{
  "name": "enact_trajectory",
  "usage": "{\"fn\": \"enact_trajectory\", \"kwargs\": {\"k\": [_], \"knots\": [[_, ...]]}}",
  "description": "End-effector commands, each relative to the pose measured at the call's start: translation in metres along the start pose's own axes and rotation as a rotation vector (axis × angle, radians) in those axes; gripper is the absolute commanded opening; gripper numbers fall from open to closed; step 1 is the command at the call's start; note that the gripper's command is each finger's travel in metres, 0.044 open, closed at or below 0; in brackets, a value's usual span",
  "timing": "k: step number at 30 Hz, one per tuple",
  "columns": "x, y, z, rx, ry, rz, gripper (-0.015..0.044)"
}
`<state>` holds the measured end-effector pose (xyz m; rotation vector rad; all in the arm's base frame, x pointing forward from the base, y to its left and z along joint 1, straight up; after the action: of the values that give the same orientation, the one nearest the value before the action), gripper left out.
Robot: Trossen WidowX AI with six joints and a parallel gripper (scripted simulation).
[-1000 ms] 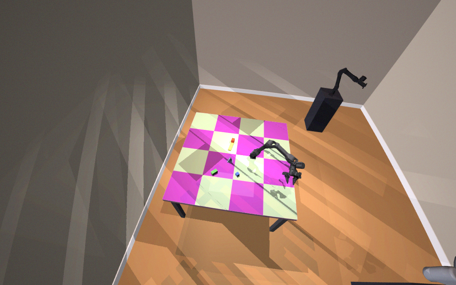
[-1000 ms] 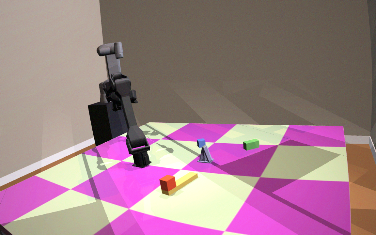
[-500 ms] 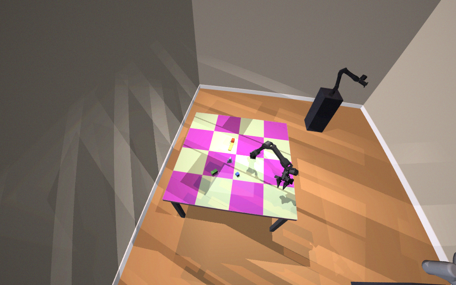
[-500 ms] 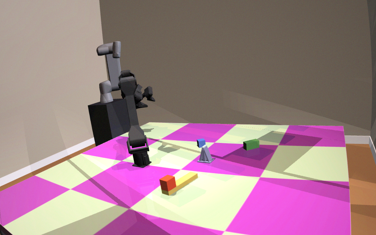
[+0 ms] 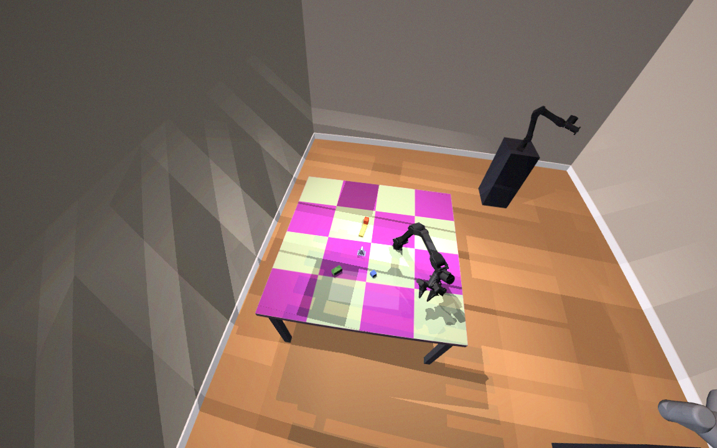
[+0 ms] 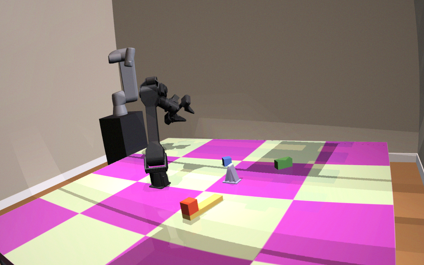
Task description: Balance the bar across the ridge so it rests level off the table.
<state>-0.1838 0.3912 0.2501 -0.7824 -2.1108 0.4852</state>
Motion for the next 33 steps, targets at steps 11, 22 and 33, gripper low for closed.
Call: {"fn": "enact_trajectory", "kwargs": {"k": [11, 22, 33], "knots": [[-0.031, 0.046, -0.07, -0.031, -0.047, 0.158, 0.0315], [-0.062, 0.069, -0.12, -0.026, -0.085, 0.269, 0.0315], [-0.097, 0.086, -0.17, -0.019, -0.105, 0.381, 0.0315]]}}
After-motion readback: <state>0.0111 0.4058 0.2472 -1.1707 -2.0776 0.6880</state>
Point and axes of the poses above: the point midway between the two fingers, 35 mm back from their tips, its own y axis out along the fingers, its own z axis across the jaws, x = y × z, the point moved 8 cm from there along -y, back along the fingers, and after that the axes turned 4 degrees about -y, right-handed, at the moved point
